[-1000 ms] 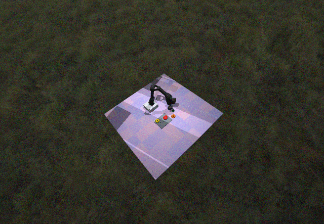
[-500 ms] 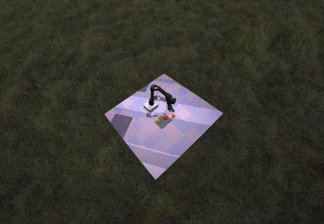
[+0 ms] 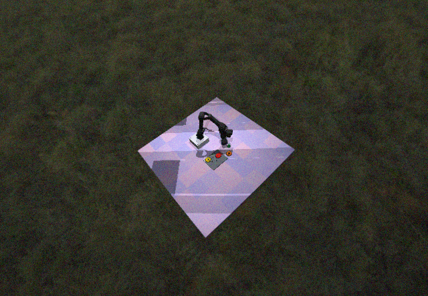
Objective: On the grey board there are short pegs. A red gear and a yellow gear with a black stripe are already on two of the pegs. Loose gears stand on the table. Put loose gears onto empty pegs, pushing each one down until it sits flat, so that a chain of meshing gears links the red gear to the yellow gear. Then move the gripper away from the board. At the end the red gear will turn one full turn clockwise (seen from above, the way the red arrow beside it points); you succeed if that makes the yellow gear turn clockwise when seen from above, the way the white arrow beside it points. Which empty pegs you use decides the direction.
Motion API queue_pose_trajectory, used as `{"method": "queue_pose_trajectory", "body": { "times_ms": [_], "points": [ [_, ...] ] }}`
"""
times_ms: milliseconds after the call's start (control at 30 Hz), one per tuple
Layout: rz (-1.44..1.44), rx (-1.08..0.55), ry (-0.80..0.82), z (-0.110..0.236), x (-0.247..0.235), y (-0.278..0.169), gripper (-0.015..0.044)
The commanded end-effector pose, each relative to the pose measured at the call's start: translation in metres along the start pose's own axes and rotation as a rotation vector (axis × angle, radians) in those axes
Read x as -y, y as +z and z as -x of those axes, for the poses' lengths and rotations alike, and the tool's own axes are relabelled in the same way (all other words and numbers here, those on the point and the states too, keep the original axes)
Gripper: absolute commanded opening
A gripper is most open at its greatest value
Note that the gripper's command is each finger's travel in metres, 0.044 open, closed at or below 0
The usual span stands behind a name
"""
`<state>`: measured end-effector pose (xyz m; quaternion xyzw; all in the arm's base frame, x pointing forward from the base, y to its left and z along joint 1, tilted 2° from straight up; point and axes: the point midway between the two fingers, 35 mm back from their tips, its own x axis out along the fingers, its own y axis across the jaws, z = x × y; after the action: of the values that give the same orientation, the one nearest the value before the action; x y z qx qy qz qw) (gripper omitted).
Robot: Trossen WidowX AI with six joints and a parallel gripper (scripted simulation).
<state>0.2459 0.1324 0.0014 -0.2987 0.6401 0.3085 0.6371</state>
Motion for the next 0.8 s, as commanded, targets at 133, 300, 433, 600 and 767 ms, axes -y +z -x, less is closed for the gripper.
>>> {"method": "queue_pose_trajectory", "body": {
  "times_ms": [133,300,433,600,767],
  "points": [
    [0.003,0.013,-0.004,0.022,0.003,0.006,0.0],
    [0.003,0.013,-0.004,0.035,0.005,0.008,0.0],
    [0.003,0.013,-0.004,0.046,0.005,0.009,0.0],
    [0.003,0.013,-0.004,0.059,0.006,0.009,0.0],
    [0.003,0.013,-0.004,0.072,0.007,0.009,0.0]
  ]
}}
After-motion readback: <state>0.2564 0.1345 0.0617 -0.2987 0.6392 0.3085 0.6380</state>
